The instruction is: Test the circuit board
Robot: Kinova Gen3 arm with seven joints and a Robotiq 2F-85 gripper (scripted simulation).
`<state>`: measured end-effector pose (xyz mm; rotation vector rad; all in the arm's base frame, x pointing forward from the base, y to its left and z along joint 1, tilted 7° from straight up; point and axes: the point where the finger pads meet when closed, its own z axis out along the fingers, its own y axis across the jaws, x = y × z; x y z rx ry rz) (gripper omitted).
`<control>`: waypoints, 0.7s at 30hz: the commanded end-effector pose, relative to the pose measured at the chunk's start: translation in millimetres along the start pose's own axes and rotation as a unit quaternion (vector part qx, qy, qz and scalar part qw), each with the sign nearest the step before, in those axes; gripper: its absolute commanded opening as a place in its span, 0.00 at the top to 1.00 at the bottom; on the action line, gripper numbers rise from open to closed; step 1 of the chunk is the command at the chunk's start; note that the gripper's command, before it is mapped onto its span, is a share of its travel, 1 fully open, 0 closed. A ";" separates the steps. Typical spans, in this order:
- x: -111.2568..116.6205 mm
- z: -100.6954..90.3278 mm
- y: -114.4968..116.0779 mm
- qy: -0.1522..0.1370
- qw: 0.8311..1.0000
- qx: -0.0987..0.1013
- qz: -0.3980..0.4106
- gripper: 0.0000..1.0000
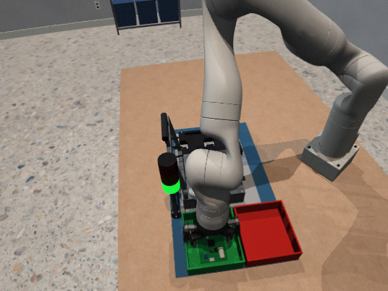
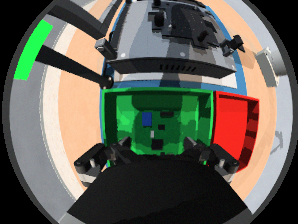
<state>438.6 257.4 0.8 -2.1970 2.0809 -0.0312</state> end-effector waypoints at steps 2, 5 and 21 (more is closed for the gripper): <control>-0.3 -0.8 -0.6 0.000 1.000 0.001 0.000 0.00; -0.3 -0.8 -0.6 0.000 1.000 0.001 0.000 0.00; -0.3 -16.5 -0.6 0.000 1.000 0.001 0.000 0.00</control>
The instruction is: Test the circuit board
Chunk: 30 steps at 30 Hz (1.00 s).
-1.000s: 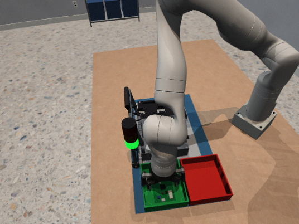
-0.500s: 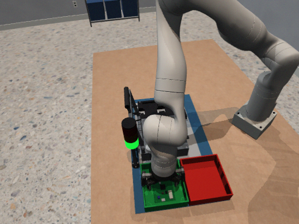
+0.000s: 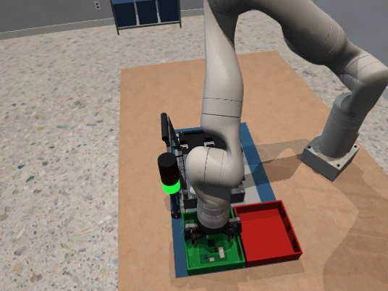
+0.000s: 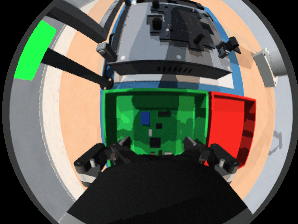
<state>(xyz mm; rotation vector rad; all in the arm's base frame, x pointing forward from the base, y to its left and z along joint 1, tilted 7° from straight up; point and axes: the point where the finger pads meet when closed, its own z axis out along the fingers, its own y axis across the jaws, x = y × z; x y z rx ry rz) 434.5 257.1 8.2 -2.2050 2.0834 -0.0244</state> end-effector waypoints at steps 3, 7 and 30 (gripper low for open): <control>0.2 -24.5 -3.7 -0.001 1.000 0.005 0.001 0.00; 0.3 -51.4 -3.4 -0.001 1.000 0.005 0.001 0.00; 0.5 -133.0 -2.6 -0.001 1.000 0.005 0.001 0.00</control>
